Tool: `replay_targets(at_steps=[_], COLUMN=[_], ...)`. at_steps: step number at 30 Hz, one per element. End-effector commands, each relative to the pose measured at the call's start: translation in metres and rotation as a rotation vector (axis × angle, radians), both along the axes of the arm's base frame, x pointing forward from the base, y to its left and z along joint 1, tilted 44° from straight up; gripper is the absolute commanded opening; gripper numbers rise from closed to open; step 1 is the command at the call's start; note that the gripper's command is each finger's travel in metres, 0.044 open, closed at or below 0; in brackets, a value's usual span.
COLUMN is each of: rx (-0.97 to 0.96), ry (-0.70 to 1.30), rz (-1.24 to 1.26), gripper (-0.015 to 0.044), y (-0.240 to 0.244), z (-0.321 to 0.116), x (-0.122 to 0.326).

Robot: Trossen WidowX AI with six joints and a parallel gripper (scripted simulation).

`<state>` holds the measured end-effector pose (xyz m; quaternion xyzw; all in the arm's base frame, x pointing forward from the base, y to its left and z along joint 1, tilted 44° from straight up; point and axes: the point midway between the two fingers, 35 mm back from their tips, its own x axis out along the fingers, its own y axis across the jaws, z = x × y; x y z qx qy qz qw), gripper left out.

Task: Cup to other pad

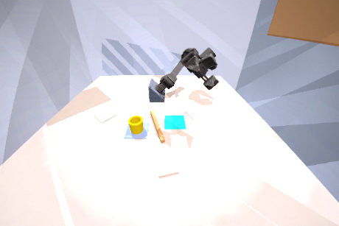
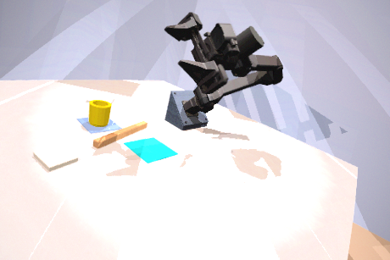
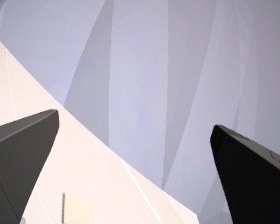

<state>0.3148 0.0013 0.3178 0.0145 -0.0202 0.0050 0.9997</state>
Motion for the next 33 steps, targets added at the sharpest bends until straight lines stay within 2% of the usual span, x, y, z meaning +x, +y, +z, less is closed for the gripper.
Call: replay_targets(at_steps=[1, 9, 15, 21, 25, 29, 33], rx=[-0.011, -0.397, -0.565, -0.579, -0.508, -0.387, -0.334], ry=[0.012, 0.511, 0.841, 1.030, 1.054, 0.994, 0.953], rz=[0.000, 0.124, 0.390, 0.750, 0.999, 1.217, 1.283], gripper=[0.0374, 0.0167, 0.0167, 0.0167, 0.0167, 0.0167, 0.0167], y=[0.000, -0.028, -0.054, -0.072, -0.081, -0.087, -0.089], z=[-0.002, -0.102, -0.183, -0.250, -0.284, -0.309, -0.316], x=[0.002, 0.051, 0.056, 0.038, 0.020, 0.002, -0.004])
